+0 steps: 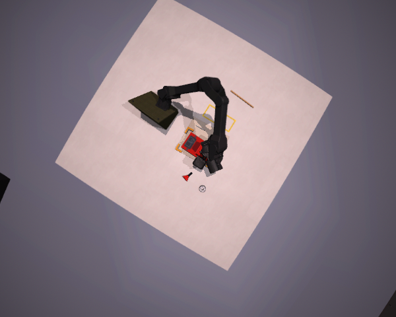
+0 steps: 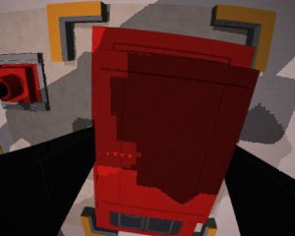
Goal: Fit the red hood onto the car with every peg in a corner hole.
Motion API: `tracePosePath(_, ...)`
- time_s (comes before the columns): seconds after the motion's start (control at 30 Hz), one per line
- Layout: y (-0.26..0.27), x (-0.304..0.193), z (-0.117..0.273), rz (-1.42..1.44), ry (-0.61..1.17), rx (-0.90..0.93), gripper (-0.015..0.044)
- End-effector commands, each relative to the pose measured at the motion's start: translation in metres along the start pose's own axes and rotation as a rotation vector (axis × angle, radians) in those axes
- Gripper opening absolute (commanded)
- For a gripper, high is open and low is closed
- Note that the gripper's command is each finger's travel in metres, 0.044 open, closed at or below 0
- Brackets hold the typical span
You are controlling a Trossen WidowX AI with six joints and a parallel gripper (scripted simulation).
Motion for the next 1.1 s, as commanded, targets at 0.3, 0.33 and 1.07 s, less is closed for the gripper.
tracePosePath(0.3,0.0004,0.0002,-0.0065,-0.007,-0.003,0.003,0.0000)
tracePosePath(0.33,0.0005,0.0002,-0.0070,-0.007,-0.003,0.003,0.0000)
tracePosePath(1.07,0.0004,0.0004,-0.0063,-0.007,-0.003,0.003,0.0000)
Point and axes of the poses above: the point midway between the two fingers, 35 mm back from their tips, its own z axis back along the fingers, its own y axis across the jaws, x = y × z, the point moved 4 cm from there along z, back along the fingers, and after that the axes turned 14 degrees about z, right-handed, at the moved point
